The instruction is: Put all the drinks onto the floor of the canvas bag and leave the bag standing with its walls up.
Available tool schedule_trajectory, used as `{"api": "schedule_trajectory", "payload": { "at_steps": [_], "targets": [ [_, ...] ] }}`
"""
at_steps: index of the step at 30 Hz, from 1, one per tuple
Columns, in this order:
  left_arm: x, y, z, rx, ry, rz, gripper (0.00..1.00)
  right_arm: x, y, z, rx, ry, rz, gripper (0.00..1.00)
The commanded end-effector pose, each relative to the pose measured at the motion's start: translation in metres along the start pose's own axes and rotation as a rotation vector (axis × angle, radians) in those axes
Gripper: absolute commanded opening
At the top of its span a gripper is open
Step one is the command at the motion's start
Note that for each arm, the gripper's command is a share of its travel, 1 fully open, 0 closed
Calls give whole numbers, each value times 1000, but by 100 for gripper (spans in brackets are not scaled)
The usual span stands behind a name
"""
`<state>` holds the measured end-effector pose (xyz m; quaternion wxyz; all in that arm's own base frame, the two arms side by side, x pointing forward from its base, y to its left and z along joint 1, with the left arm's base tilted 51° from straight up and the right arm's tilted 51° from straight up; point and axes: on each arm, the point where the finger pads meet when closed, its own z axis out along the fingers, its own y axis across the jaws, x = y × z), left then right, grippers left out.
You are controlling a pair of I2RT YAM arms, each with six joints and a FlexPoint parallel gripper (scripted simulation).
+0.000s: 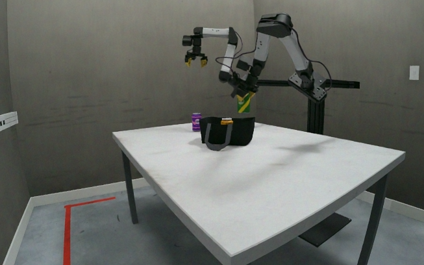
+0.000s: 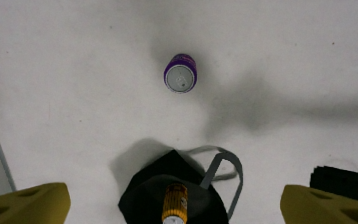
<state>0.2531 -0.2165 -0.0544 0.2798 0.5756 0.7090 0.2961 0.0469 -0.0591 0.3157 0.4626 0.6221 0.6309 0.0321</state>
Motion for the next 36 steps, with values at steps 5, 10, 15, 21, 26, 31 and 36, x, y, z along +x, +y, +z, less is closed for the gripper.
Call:
{"api": "schedule_trajectory", "payload": {
  "at_steps": [5,10,15,21,26,31,36],
  "targets": [
    [-42,-8,0,5,-55,-16,67,-1,2,-3,-2,0,-2,100],
    [-51,4,-8,-13,-102,-51,67,-1,2,-3,-2,0,-2,100],
    [-51,5,-9,-14,-105,-53,67,-1,2,-3,-2,0,-2,100],
    [-43,1,-8,-10,-95,-35,67,-1,2,-3,-2,0,-2,100],
    [-41,1,-9,-10,-95,-33,67,-1,2,-3,-2,0,-2,100],
    [-30,5,4,-10,-61,-48,67,-1,2,-3,-2,0,-2,100],
    [-20,-5,14,3,-50,-20,67,-1,2,-3,-2,0,-2,100]
  ]
}}
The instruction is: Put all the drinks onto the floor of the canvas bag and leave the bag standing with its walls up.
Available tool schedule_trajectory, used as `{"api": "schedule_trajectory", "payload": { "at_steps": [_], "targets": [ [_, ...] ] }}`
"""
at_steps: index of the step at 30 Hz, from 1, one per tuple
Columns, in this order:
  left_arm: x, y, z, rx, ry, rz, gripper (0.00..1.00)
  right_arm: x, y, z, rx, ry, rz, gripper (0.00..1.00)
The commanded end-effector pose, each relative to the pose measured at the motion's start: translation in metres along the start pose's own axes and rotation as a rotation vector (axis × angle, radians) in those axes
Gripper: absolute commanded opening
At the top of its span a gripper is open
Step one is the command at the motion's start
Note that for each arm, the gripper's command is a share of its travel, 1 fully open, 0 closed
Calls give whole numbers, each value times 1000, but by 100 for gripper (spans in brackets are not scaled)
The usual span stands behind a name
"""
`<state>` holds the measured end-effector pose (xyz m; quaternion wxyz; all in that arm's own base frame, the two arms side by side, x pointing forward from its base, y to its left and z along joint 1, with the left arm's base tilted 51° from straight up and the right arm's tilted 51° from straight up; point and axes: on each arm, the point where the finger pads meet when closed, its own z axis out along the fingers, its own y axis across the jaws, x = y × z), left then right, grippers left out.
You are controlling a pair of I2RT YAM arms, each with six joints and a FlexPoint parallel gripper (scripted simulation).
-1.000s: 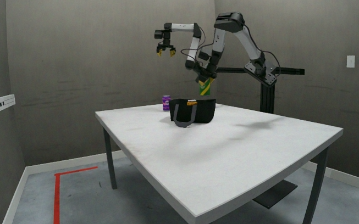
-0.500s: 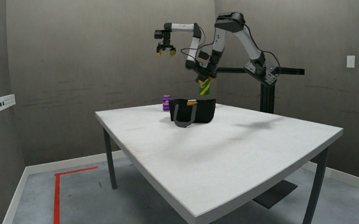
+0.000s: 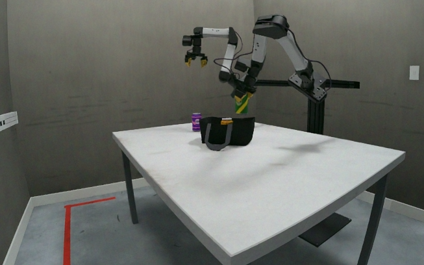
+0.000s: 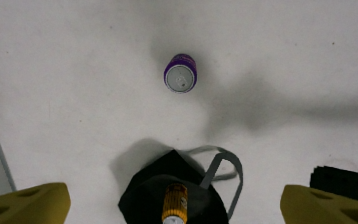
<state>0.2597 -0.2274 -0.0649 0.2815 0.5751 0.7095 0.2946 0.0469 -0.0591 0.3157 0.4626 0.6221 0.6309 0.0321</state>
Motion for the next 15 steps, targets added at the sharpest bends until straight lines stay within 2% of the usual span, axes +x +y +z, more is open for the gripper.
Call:
{"api": "schedule_trajectory", "payload": {
  "at_steps": [1,4,10,14,15],
  "targets": [
    [-9,2,4,1,-49,-20,67,-1,2,-3,-2,0,-2,100],
    [-17,6,4,-8,-72,-33,67,-1,2,-3,-2,0,-2,100],
    [-8,2,13,-1,-65,-24,67,-1,2,-3,-2,0,-2,100],
    [-19,7,10,-10,-83,-38,67,-1,2,-3,-2,0,-2,100],
    [-8,4,19,-3,-64,-31,67,-1,2,-3,-2,0,-2,100]
  ]
}}
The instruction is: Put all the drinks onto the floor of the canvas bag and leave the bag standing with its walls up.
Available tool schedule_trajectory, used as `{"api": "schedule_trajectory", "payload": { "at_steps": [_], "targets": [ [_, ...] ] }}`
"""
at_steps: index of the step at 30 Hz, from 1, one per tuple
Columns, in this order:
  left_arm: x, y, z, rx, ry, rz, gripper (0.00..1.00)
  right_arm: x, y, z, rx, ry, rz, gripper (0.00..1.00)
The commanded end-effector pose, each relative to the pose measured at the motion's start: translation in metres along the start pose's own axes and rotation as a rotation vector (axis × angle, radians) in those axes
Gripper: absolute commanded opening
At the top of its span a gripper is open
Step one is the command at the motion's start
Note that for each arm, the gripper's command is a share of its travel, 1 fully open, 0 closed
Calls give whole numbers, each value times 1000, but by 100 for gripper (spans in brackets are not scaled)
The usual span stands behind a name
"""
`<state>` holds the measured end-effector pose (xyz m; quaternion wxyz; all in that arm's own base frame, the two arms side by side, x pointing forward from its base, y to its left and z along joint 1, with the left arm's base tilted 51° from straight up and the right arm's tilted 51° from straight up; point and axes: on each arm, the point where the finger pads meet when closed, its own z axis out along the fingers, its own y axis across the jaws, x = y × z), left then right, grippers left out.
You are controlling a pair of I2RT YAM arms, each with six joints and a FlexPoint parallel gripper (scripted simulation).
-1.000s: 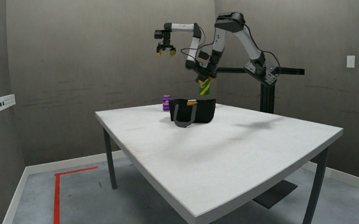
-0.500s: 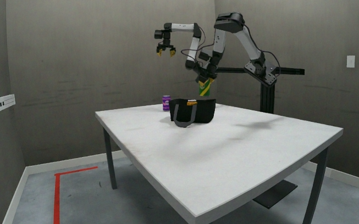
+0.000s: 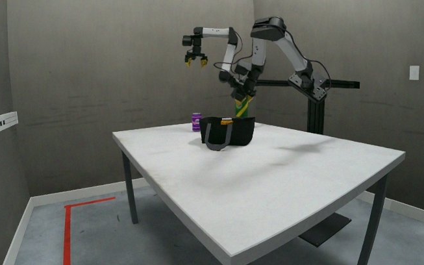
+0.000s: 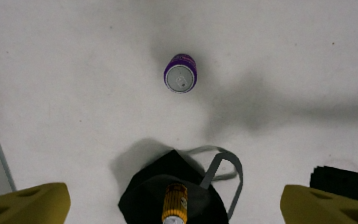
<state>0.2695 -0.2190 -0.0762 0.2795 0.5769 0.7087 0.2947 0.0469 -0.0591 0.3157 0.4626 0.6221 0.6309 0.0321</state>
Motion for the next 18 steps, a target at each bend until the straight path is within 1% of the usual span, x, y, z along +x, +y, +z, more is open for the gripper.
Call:
{"api": "schedule_trajectory", "payload": {
  "at_steps": [1,6,8,13,14,16,17,18],
  "targets": [
    [-8,1,5,0,-56,-27,67,-1,2,-3,-2,0,-2,100],
    [-17,7,8,-10,-80,-38,67,-1,2,-3,-2,0,-2,100],
    [-8,4,12,-5,-65,-33,67,-1,2,-3,-2,0,-2,100],
    [-8,5,18,-7,-69,-34,67,-1,2,-3,-2,0,-2,100],
    [-14,6,13,-10,-80,-37,67,-1,2,-3,-2,0,-2,100],
    [-14,6,13,-10,-80,-37,67,-1,2,-3,-2,0,-2,100],
    [-5,4,21,-5,-65,-32,67,-1,2,-3,-2,0,-2,100],
    [0,1,22,0,-58,-25,67,-1,2,-3,-2,0,-2,100]
  ]
}}
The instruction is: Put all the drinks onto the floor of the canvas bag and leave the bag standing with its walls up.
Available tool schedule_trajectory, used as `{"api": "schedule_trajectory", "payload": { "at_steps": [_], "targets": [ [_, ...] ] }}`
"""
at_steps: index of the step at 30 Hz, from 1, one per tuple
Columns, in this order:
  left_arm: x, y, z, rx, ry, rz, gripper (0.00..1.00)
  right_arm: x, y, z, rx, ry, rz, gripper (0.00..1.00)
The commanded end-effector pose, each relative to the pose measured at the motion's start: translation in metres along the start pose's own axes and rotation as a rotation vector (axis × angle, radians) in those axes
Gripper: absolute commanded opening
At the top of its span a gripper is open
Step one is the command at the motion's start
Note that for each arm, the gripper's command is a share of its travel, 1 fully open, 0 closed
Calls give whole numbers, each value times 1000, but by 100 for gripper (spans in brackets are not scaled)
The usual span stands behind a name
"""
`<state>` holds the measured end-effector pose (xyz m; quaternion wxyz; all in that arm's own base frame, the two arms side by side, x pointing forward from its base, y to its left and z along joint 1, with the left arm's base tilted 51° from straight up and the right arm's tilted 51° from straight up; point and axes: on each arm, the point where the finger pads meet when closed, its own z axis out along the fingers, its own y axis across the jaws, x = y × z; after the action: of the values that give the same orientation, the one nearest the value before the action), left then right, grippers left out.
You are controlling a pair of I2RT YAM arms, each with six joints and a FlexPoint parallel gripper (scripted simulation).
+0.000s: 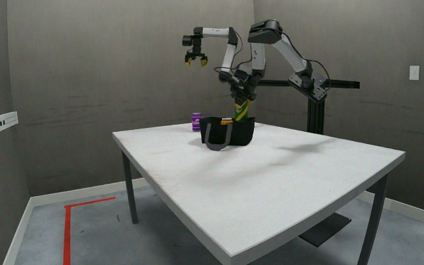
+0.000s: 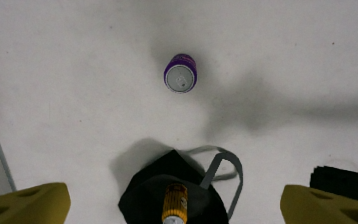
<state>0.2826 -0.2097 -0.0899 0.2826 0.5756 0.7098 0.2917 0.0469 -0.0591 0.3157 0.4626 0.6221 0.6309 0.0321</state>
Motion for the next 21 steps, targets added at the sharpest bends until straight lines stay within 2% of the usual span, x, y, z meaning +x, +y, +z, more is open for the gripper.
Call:
{"api": "schedule_trajectory", "payload": {
  "at_steps": [1,4,11,15,19,21],
  "targets": [
    [-8,2,4,-2,-51,-19,67,-1,2,-3,-2,0,-2,100],
    [-15,6,5,-10,-70,-24,67,-1,2,-3,-2,0,-2,100],
    [-5,3,14,-6,-62,-18,67,-1,2,-3,-2,0,-2,100],
    [-14,7,13,-14,-75,-30,67,-1,2,-3,-2,0,-2,100],
    [4,1,23,-1,-48,-12,67,-1,2,-3,-2,0,-2,100],
    [-10,9,25,-18,-76,-28,67,-1,2,-3,-2,0,-2,100]
  ]
}}
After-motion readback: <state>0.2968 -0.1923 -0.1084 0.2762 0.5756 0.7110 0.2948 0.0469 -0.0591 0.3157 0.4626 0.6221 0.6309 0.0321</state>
